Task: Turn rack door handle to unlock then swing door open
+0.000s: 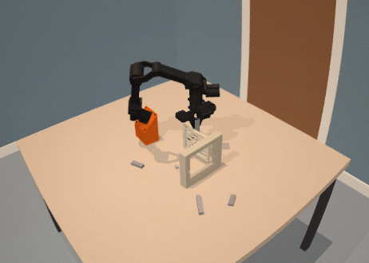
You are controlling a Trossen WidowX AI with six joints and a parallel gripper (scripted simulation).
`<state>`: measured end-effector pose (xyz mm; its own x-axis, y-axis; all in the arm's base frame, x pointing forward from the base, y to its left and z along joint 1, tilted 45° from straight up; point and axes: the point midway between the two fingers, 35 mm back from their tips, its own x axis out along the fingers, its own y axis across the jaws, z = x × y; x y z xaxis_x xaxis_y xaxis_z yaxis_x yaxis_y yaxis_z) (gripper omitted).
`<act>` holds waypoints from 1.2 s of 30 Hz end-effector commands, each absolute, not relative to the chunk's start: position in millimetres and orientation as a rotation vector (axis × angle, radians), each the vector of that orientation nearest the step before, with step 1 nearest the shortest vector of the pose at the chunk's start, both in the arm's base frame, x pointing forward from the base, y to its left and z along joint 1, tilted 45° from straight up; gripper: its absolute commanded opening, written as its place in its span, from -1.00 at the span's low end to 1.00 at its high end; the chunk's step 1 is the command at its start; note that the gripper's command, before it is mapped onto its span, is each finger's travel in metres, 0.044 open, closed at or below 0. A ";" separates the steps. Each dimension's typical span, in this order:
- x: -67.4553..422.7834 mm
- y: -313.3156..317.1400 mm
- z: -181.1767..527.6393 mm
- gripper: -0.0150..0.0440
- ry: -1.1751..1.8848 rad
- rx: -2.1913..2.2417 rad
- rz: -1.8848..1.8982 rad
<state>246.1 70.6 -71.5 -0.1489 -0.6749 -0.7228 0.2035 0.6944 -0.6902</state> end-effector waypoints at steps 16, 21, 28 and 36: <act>248.2 76.5 -65.8 0.51 1.540 -0.392 -0.809; 250.0 82.1 -60.5 0.51 1.540 -0.392 -0.808; 252.1 89.9 -52.7 0.51 1.540 -0.391 -0.808; 253.9 98.6 -43.6 0.51 1.541 -0.391 -0.808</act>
<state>252.1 94.6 -46.8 -0.1534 -0.6764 -0.7204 0.2056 0.6912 -0.6928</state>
